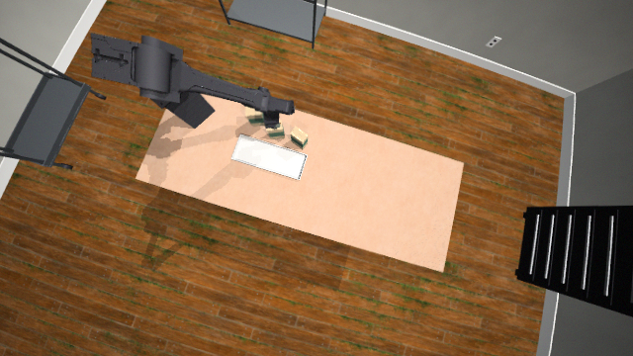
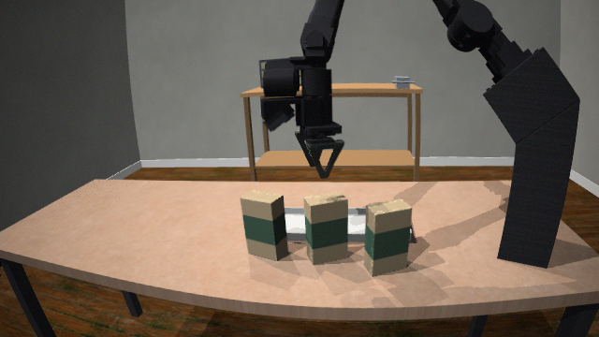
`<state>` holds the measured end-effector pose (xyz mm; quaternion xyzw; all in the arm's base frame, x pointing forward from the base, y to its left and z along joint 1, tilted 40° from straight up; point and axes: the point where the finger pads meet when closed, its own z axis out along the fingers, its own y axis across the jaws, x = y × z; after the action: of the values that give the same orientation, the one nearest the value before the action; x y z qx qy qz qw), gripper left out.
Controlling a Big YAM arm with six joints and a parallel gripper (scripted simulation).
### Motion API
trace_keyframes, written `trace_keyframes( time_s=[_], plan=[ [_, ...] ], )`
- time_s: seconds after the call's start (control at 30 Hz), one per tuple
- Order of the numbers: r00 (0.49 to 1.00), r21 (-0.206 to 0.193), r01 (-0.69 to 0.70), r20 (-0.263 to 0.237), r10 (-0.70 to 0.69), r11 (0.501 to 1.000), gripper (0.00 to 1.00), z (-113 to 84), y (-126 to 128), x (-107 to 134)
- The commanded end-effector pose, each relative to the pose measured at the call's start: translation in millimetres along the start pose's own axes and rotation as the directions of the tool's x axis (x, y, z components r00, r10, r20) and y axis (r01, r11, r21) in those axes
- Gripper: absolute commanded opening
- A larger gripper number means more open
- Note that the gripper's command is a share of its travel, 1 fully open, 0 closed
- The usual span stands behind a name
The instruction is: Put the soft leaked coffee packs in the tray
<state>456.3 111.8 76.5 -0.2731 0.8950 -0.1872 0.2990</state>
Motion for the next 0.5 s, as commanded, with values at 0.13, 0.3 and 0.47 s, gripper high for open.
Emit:
trace_keyframes(
  time_s=[0.13,0.3,0.47],
  plan=[
    [0.999,-0.003,0.034,-0.009,-0.034,0.999,0.78,6.5,2,1],
    [0.999,-0.003,0.028,-0.015,-0.028,1.0,0.78,25.0,0,4],
    [0.999,-0.003,0.029,-0.018,-0.029,1.0,0.78,45.5,1,5]
  ],
)
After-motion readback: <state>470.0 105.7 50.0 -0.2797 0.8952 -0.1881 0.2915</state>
